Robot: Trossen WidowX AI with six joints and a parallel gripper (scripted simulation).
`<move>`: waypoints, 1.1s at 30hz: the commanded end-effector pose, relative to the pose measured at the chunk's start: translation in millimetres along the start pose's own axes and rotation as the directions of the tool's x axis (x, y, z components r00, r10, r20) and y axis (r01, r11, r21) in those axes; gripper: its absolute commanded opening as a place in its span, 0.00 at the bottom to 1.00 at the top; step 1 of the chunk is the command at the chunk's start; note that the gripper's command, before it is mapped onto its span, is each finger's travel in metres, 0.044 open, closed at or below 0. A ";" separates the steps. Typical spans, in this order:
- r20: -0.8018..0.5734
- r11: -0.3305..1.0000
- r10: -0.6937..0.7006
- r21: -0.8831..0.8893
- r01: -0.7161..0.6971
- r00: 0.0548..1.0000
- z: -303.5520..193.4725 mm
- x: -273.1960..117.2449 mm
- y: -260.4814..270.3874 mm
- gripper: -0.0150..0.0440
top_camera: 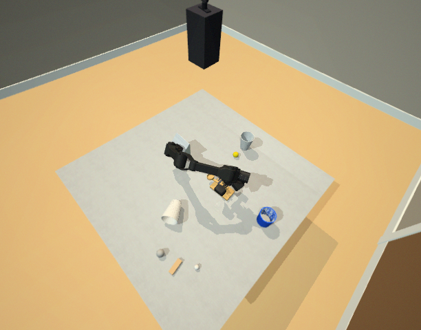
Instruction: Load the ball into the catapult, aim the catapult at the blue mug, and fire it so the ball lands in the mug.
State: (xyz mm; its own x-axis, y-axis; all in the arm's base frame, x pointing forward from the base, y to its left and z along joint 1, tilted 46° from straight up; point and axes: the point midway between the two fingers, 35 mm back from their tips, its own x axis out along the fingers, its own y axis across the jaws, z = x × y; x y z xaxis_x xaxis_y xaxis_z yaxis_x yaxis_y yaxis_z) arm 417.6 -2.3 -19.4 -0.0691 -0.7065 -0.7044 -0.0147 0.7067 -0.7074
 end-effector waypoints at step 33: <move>0.000 1.000 -0.002 0.001 0.002 1.000 -0.7 26.6 -0.8 0.42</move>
State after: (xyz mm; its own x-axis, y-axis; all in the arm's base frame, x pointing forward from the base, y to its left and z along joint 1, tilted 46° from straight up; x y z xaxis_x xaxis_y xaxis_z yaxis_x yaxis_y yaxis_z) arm 415.0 -21.9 -37.9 -0.0690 -0.7072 -0.7036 -0.0137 0.7059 -0.7082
